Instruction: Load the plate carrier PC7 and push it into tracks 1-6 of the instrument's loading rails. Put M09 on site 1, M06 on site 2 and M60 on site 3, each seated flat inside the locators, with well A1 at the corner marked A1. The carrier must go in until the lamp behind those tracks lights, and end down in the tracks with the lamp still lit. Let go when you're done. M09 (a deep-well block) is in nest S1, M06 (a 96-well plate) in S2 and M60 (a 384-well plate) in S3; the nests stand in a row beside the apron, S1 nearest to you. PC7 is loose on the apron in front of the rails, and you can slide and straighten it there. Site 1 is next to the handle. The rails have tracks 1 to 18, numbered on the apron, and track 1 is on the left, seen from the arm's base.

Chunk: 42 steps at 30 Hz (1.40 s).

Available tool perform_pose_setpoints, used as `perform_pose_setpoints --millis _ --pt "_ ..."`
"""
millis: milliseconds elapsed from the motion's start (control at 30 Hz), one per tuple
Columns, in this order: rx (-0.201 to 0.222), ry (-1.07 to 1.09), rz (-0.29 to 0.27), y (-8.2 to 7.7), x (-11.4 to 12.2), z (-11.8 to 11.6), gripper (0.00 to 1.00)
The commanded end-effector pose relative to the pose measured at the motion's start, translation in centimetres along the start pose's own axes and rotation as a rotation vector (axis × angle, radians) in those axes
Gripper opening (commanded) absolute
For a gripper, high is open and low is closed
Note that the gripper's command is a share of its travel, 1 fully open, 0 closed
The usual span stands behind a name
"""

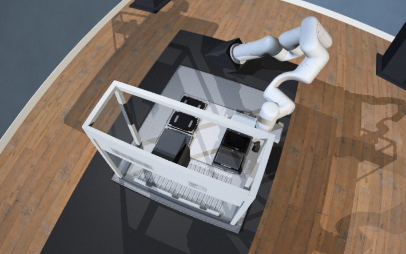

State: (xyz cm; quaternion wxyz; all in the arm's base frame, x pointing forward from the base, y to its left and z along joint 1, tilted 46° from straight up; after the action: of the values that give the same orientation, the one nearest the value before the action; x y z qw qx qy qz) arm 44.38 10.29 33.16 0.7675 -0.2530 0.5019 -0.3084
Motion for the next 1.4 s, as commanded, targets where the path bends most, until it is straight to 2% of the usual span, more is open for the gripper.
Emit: perform_pose_setpoints --millis 0,867,1367 --pt "0.005 0.000 -0.001 0.4 0.0 0.1 1.00" --pt "0.005 0.000 -0.001 4.1 0.0 0.1 1.00" --pt "0.005 0.000 -0.001 4.4 0.0 0.1 1.00"
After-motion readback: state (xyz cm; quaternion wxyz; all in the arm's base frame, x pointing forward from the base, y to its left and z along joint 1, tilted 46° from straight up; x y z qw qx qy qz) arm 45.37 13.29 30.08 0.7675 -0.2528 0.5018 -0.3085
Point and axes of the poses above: the point where the finger pads meet when closed, its own y axis out along the fingers, its own z axis across the jaws, x = y × z, the point moved 10 cm from there along -y, back along the fingers, and after that the axes turned 13 degrees about -y, right-handed, at the moved point
